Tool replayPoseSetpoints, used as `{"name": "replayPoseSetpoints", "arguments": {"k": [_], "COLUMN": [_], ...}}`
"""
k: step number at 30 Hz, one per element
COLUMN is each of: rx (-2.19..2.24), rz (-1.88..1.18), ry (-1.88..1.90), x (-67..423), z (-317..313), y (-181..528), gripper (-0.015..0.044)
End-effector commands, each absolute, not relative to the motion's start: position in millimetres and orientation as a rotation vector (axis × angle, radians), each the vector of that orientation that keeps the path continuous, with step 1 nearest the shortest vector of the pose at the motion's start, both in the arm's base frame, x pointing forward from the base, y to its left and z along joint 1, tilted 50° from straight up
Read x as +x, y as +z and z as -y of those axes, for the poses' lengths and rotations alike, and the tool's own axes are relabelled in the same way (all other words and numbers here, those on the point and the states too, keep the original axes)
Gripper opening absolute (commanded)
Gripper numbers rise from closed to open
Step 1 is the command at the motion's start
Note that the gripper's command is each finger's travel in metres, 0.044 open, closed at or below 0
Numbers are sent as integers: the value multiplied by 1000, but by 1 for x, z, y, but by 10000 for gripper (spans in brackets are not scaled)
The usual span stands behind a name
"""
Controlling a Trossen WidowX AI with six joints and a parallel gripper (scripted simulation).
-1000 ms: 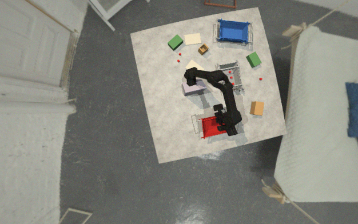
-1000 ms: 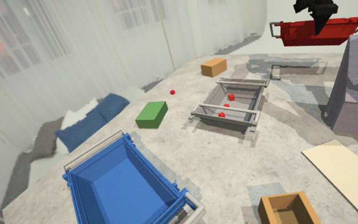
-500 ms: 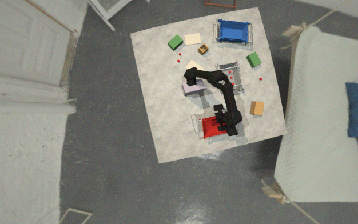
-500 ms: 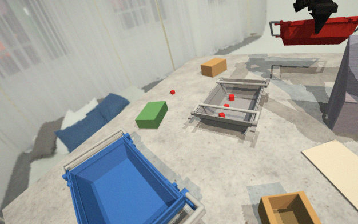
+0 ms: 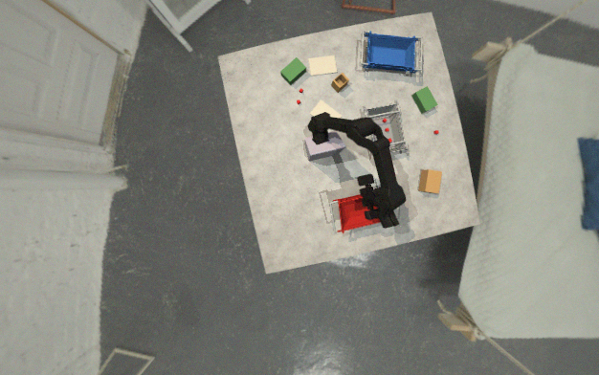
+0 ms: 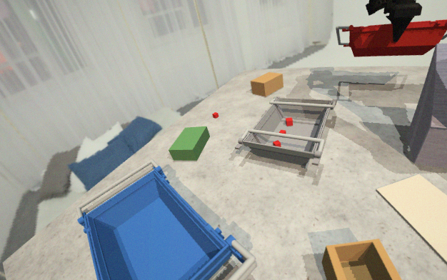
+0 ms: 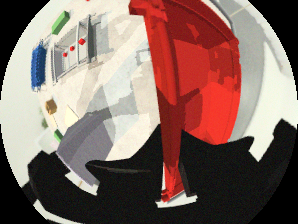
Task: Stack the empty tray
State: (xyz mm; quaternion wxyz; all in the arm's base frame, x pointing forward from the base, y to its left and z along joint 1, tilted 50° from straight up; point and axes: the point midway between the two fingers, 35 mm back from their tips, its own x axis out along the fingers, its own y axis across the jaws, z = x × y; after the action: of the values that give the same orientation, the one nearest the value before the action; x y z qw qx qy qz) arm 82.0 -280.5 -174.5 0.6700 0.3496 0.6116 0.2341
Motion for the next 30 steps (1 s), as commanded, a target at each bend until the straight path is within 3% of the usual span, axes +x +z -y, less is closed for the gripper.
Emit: {"name": "replayPoseSetpoints", "arguments": {"k": [1, 30], "rx": [726, 313], "rz": [-1366, -1189], "ry": [542, 805], "x": [92, 184], "z": [287, 268], "y": [-165, -93], "gripper": [0, 0]}}
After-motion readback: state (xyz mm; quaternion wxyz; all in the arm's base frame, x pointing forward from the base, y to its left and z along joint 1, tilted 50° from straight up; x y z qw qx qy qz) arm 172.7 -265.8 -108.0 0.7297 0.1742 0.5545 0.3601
